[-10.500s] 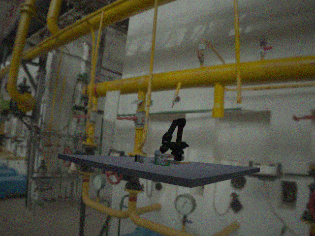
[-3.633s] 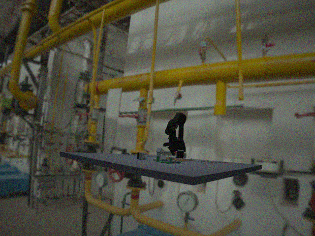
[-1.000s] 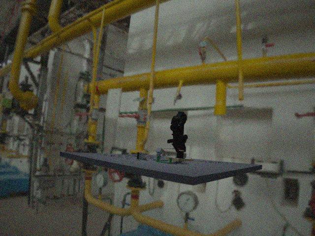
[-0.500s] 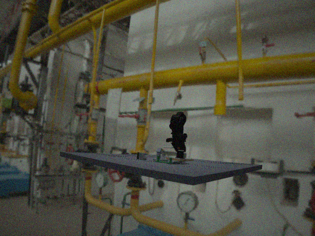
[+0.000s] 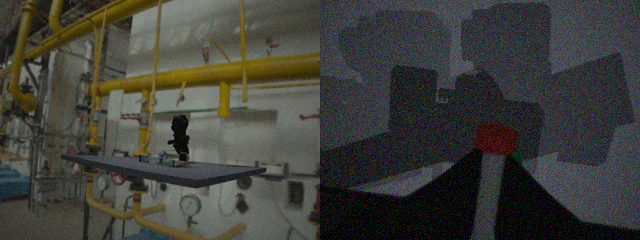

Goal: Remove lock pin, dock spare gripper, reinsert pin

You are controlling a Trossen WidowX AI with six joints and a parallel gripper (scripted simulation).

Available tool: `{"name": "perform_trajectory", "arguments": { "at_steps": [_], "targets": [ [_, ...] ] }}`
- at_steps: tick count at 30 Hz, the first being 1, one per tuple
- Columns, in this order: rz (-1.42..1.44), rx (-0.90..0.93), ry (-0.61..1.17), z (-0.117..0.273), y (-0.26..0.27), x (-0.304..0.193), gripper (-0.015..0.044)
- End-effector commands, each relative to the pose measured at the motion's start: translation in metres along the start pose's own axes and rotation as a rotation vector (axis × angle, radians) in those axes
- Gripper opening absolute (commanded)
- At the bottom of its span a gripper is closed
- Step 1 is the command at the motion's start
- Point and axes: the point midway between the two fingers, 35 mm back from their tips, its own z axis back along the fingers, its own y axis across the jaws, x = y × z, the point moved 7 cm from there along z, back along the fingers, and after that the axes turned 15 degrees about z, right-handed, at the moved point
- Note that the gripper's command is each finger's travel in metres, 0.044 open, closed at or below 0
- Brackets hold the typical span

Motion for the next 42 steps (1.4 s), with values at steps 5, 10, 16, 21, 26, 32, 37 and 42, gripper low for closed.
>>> {"name": "perform_trajectory", "arguments": {
  "at_steps": [5, 10, 16, 21, 26, 32, 37, 42],
  "targets": [
    [-0.010, -0.001, 0.001, -0.003, -0.012, 0.003, 0.0000],
    [-0.010, -0.002, 0.000, -0.009, -0.012, 0.002, 0.0000],
    [-0.010, -0.005, -0.001, -0.018, -0.012, 0.000, 0.0000],
    [-0.009, -0.009, -0.002, -0.025, -0.011, -0.001, 0.0000],
    [-0.009, -0.011, -0.002, -0.033, -0.011, -0.002, 0.0000],
    [-0.008, -0.015, -0.003, -0.042, -0.011, -0.003, 0.0000],
    [-0.008, -0.018, -0.004, -0.050, -0.011, -0.004, 0.0000],
    [-0.007, -0.022, -0.005, -0.057, -0.010, -0.005, 0.0000]
  ]
}}
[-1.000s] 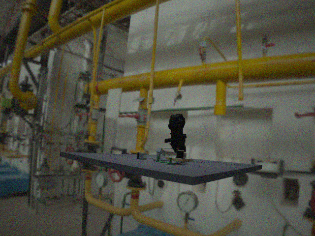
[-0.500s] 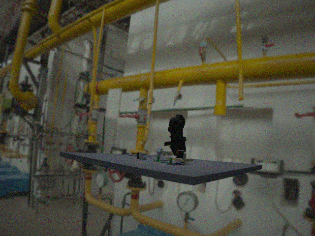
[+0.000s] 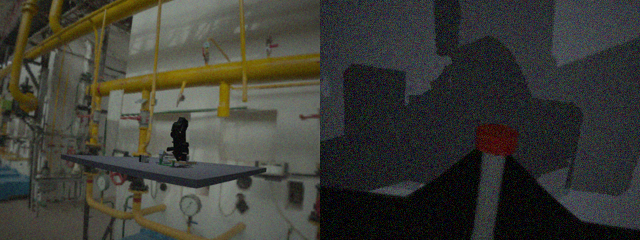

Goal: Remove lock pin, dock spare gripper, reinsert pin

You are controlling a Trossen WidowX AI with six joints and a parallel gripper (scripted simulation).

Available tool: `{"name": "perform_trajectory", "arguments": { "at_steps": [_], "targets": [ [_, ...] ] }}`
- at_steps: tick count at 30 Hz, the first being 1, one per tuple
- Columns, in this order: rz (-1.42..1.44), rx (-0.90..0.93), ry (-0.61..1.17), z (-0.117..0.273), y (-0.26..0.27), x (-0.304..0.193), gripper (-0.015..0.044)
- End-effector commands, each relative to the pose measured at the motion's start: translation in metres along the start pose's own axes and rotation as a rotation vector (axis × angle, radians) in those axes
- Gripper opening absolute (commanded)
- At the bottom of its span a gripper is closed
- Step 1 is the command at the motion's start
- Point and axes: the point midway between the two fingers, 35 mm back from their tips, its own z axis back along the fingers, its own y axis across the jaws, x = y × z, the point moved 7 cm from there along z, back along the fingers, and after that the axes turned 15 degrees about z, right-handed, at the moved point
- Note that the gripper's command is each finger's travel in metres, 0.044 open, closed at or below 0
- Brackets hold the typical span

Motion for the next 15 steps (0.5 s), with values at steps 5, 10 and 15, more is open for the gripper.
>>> {"name": "perform_trajectory", "arguments": {
  "at_steps": [5, 10, 15],
  "targets": [
    [-0.003, -0.001, 0.000, -0.014, 0.002, -0.002, 0.0000],
    [-0.002, -0.004, -0.001, -0.019, 0.002, -0.003, 0.0000],
    [-0.002, -0.004, -0.001, -0.019, 0.002, -0.003, 0.0000]
  ]
}}
